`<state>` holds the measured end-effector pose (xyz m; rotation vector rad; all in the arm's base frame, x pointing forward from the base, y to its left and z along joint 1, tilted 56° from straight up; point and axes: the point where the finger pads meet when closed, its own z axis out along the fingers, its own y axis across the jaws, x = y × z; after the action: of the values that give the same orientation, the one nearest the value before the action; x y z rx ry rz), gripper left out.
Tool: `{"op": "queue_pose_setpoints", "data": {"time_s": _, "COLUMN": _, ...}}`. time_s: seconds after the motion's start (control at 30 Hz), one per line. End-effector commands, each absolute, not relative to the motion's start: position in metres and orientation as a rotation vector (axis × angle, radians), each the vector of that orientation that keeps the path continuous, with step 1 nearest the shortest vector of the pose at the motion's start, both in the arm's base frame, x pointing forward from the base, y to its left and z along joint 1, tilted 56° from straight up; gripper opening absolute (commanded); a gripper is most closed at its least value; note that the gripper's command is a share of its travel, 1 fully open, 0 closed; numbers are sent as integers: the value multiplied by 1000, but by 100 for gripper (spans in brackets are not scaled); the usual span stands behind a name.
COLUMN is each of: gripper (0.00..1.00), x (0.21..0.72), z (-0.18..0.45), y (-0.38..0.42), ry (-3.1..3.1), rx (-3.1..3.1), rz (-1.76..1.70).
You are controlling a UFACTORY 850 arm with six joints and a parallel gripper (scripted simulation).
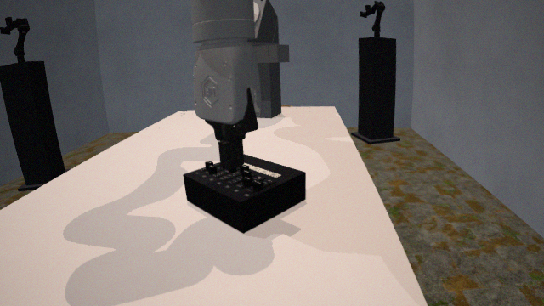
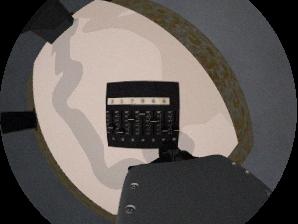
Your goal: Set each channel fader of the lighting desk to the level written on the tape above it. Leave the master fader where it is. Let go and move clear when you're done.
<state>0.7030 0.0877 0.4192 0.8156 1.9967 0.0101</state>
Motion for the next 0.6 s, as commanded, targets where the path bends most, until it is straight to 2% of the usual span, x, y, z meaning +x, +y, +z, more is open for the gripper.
{"op": "queue_pose_setpoints", "data": {"time_s": 0.0, "gripper": 0, "x": 704, "z": 419, "y": 88, "ry": 1996, "rx": 815, "rz": 11}}
{"op": "queue_pose_setpoints", "data": {"time_s": 0.57, "gripper": 0, "x": 712, "z": 414, "y": 85, "ry": 1996, "rx": 815, "rz": 11}}
